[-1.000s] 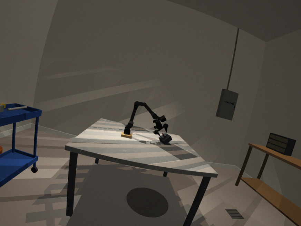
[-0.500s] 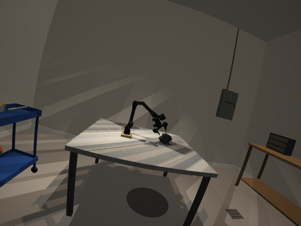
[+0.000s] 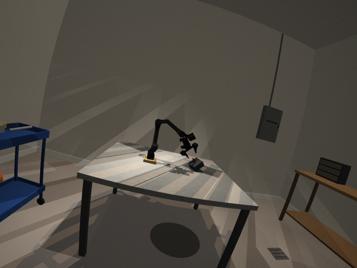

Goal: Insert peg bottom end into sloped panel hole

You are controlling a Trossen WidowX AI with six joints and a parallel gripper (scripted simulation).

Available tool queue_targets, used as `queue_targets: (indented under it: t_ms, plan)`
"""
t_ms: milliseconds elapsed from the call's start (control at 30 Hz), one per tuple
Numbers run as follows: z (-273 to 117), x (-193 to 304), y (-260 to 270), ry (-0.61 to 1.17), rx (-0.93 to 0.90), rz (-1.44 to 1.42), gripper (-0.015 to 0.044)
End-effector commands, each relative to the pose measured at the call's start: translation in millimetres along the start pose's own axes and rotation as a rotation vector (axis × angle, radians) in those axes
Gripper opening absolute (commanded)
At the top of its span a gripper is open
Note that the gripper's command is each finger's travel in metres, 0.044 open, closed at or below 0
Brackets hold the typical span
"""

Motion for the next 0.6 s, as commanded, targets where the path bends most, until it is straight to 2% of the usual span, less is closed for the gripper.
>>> queue_targets:
  t_ms: [0,567]
  plan:
    - [-8,0,-1,-0.002,0.005,-0.003,0.044]
    - [-33,1,1,0.0,0.004,-0.003,0.044]
Point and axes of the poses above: the point midway between the two fingers, 35 mm back from their tips, its own z axis out along the fingers, its own y axis across the jaws, x = y × z, the point moved 6 cm from there along -z, back along the fingers, and after that the axes turned 8 degrees about -z, right-handed, at the moved point
